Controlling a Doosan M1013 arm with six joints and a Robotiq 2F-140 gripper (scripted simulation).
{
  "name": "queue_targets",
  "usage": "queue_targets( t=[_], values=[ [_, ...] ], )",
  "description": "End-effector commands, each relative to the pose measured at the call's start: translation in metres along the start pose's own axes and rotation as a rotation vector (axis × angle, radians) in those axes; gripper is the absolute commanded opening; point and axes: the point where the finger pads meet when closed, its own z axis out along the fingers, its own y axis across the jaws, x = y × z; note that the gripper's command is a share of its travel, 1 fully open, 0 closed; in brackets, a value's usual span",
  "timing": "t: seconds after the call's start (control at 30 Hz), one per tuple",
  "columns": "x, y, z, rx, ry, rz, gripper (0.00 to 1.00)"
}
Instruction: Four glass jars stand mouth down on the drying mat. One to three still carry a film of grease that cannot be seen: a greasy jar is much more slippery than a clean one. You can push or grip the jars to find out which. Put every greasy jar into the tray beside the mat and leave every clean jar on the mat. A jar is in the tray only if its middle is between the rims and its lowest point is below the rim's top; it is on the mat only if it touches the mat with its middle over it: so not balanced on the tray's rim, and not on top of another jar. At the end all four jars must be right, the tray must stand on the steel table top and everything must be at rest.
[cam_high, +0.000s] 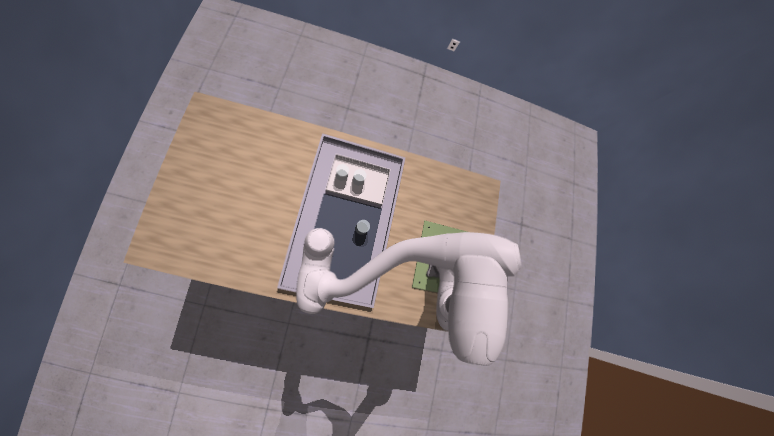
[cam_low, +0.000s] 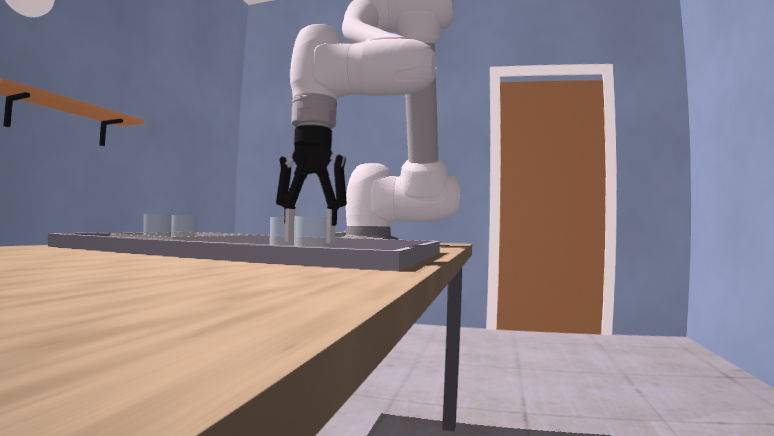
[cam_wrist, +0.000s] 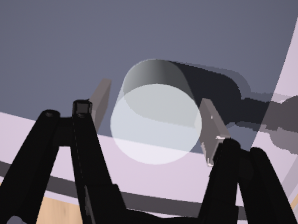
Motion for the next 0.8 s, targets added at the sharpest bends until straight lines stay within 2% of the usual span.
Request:
queue_targets(
  t=[0.0,0.1,0.13,0.67,0.77],
  values=[
    [0.0039,0.0005,0.005,0.001,0.006,0.007,0.55],
    [0.0039,0.0005,0.005,0.001,0.006,0.007,0.55],
    [0.0039,0.0005,0.005,0.001,0.006,0.007,0.52],
    [0.0039,0.0005,0.005,0.001,0.006,0.007,0.52],
    [0.0039,0.0005,0.005,0.001,0.006,0.007,0.49]
  ],
)
